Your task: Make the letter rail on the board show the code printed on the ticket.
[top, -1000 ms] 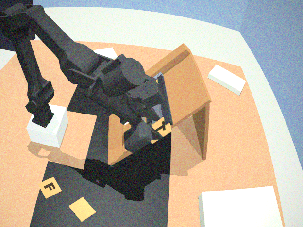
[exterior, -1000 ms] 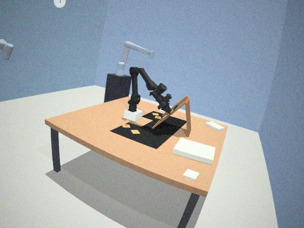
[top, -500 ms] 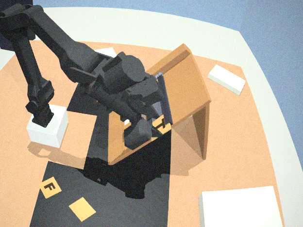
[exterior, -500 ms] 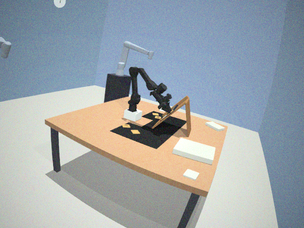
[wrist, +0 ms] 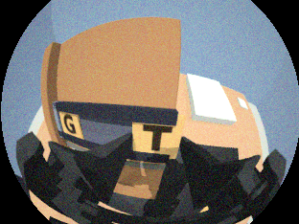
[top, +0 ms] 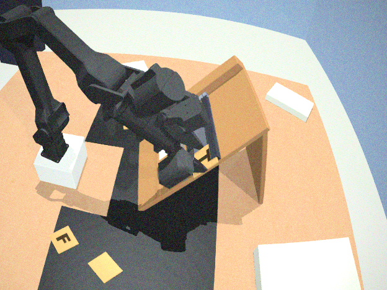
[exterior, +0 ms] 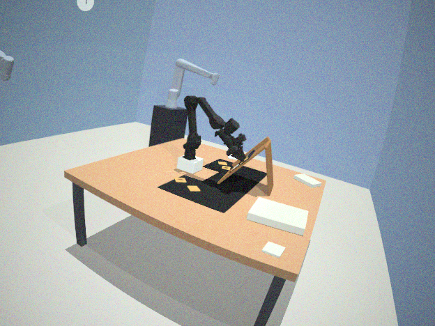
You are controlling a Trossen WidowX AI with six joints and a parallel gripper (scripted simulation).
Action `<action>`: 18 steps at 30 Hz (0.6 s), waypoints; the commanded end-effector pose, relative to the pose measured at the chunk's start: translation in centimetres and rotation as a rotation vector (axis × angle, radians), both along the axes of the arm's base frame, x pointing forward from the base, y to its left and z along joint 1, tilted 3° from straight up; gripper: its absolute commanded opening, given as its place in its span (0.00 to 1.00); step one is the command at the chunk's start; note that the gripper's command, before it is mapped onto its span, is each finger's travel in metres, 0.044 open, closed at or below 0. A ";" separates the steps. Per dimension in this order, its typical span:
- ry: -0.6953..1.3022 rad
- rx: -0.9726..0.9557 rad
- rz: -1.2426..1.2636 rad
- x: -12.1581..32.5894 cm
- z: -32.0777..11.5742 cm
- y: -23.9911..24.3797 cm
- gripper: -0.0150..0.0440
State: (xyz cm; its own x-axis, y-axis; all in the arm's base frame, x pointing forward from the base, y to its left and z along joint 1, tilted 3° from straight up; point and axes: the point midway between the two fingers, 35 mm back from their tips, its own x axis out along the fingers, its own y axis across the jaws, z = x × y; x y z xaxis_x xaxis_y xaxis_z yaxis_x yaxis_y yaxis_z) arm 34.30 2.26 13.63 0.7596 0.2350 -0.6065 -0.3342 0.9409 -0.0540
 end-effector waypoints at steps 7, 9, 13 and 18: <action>0.000 0.003 -0.006 -0.1 0.0 0.4 0.25; 0.000 0.003 -0.006 -0.2 0.0 0.5 0.25; 0.000 0.003 -0.006 -0.3 0.0 0.7 0.25; 0.000 0.003 -0.006 -0.4 -0.1 1.0 0.25</action>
State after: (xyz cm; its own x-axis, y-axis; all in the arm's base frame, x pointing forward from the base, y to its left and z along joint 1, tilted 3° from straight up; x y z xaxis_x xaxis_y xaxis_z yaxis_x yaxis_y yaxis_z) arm 34.01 3.13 13.55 0.7590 0.2353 -0.6071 -0.3342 0.9410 -0.0530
